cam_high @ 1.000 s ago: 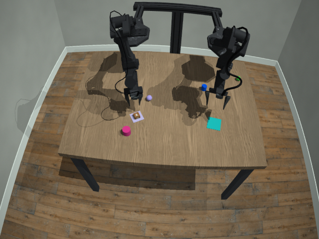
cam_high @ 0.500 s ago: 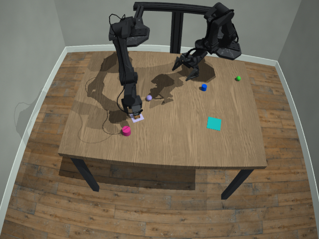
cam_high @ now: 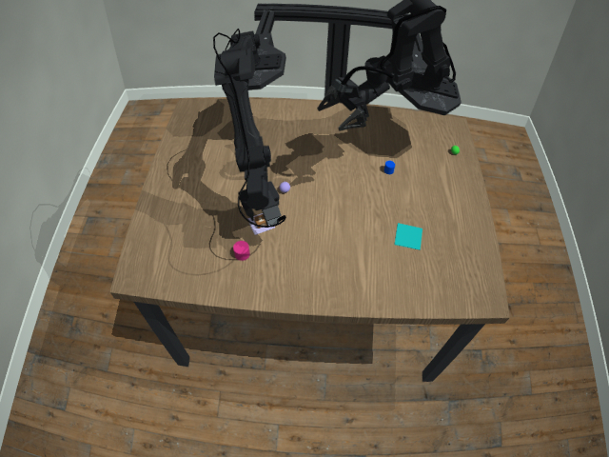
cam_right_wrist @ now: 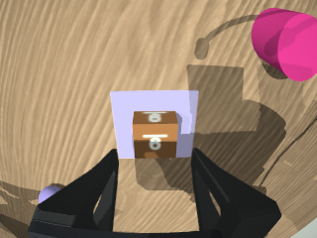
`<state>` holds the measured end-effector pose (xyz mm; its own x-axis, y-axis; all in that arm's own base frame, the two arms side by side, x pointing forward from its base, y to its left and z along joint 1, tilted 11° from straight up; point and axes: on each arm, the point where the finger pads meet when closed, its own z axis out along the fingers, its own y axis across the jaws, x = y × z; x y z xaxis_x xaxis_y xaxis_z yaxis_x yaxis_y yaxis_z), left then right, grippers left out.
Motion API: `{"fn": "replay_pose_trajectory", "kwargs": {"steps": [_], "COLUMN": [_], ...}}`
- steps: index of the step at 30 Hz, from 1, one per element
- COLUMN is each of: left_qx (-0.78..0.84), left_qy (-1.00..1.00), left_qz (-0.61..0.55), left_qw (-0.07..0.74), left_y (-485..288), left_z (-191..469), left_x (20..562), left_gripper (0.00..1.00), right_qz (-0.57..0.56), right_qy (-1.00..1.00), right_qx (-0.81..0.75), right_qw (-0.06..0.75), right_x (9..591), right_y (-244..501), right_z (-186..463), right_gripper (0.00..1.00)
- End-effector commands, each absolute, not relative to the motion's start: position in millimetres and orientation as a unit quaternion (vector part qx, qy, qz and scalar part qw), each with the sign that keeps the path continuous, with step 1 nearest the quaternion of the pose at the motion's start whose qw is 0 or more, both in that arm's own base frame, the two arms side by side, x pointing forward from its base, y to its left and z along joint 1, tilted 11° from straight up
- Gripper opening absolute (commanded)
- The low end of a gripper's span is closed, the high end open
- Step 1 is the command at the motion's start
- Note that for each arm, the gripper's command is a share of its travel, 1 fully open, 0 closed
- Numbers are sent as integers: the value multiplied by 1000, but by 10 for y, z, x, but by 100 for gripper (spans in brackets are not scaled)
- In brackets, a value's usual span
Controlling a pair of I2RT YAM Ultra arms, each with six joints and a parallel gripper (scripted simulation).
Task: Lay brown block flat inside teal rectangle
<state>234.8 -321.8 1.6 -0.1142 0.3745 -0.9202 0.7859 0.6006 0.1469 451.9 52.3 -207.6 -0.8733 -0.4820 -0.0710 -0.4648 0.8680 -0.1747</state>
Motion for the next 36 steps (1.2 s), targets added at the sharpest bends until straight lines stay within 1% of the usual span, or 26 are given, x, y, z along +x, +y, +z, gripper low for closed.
{"fn": "replay_pose_trajectory", "kwargs": {"steps": [1,3,13,28,29,31,32,36], "left_qx": [404,405,405,405,405,405,405,405], "left_qy": [717,716,716,716,716,716,716,716], "left_qz": [-192,-194,-195,-195,-195,-195,-195,-195], "left_qw": [535,534,534,534,534,534,534,534], "left_y": [-3208,-3215,-3216,-3216,-3216,-3216,-3216,-3216], "left_z": [83,82,82,82,82,82,82,82], "left_x": [2325,2317,2316,2316,2316,2316,2316,2316], "left_gripper": [100,100,100,100,100,100,100,100], "right_qz": [-79,-78,-79,-77,-77,-77,-77,-77], "right_qy": [963,962,963,963,963,962,962,963], "right_qx": [-251,-255,-251,-253,-253,-253,-253,-251], "right_qw": [60,52,64,59,59,59,59,57], "right_x": [4590,4552,4642,4633,4631,4631,4631,4612], "right_y": [543,530,495,491,496,497,497,500], "right_z": [-2026,-2059,-2197,-2348,-2348,-2348,-2348,-2328], "right_gripper": [55,55,55,55,47,47,43,43]}}
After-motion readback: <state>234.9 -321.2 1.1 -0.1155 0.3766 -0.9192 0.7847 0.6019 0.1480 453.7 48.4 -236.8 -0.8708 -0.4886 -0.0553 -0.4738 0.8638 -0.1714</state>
